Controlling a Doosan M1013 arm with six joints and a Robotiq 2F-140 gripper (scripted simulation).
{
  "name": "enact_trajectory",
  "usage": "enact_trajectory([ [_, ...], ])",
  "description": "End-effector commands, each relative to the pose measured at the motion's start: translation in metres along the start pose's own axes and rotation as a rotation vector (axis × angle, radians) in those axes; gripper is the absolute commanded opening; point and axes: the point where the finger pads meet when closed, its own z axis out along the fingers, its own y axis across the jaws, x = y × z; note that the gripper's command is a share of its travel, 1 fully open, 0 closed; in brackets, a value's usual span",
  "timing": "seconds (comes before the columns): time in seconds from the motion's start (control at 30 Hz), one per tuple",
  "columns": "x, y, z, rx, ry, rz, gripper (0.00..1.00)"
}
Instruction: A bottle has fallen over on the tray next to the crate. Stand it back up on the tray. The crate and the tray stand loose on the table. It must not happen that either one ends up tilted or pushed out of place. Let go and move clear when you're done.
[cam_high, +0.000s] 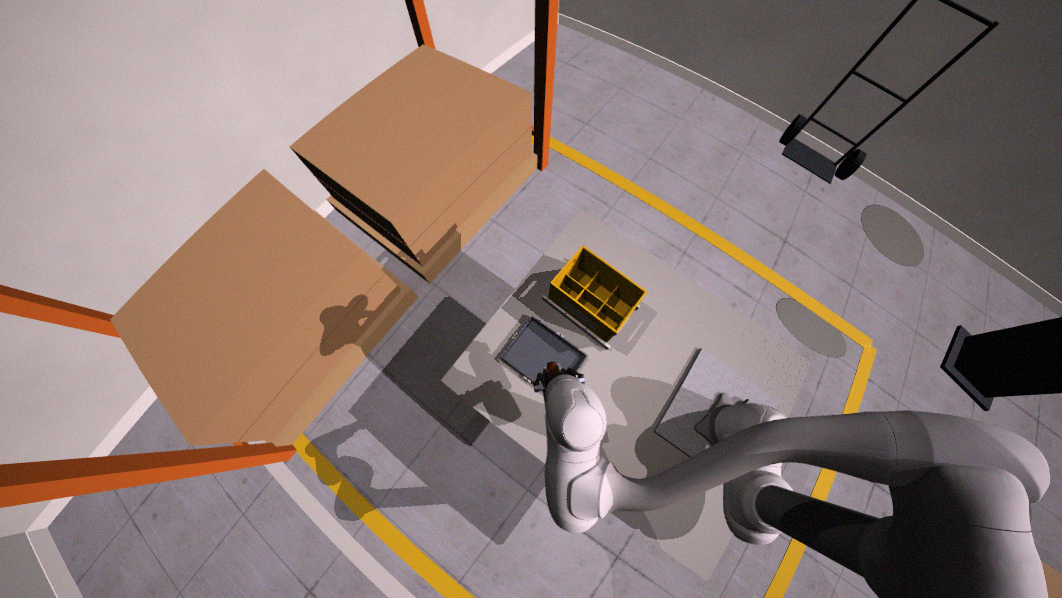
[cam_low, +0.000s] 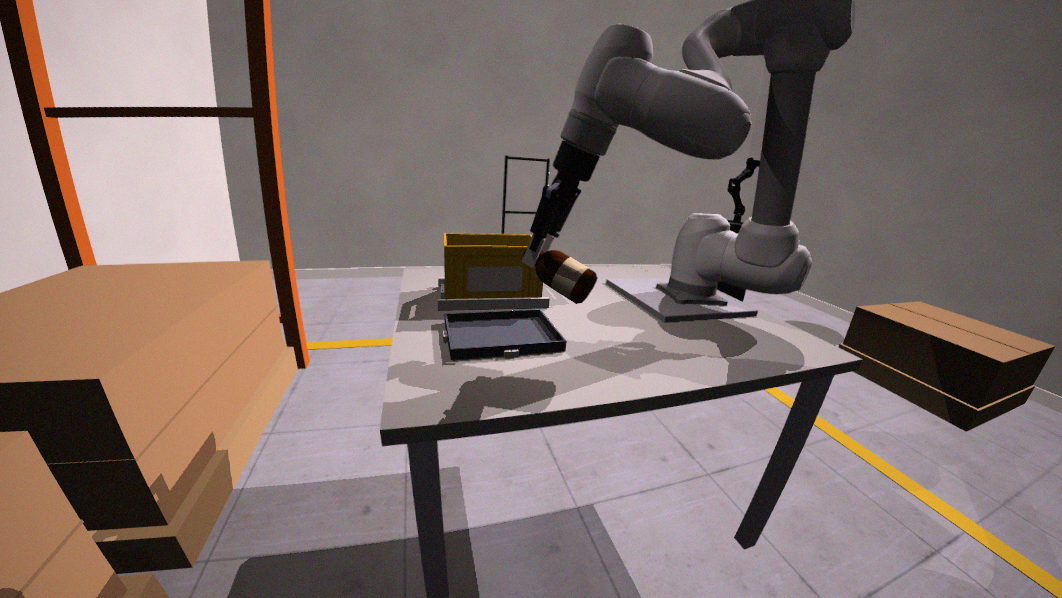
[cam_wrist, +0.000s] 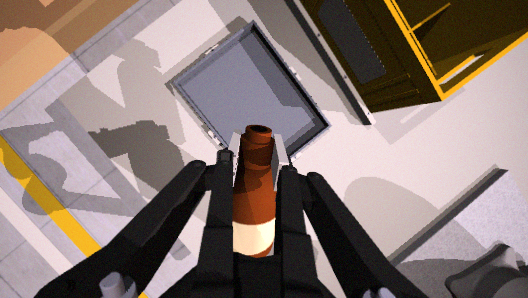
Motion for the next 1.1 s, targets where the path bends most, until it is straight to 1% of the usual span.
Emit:
enact_trajectory([
  [0.0, 0.0000, 0.0000, -0.0001, 0.000, 0.000, 0.000, 0.10],
  [0.53, -0.0002, 0.0004, 0.0002, -0.001, 0.010, 0.000, 0.10],
  [1.07, -0.0017, 0.0016, 0.0009, -0.007, 0.091, 0.001, 0.10],
])
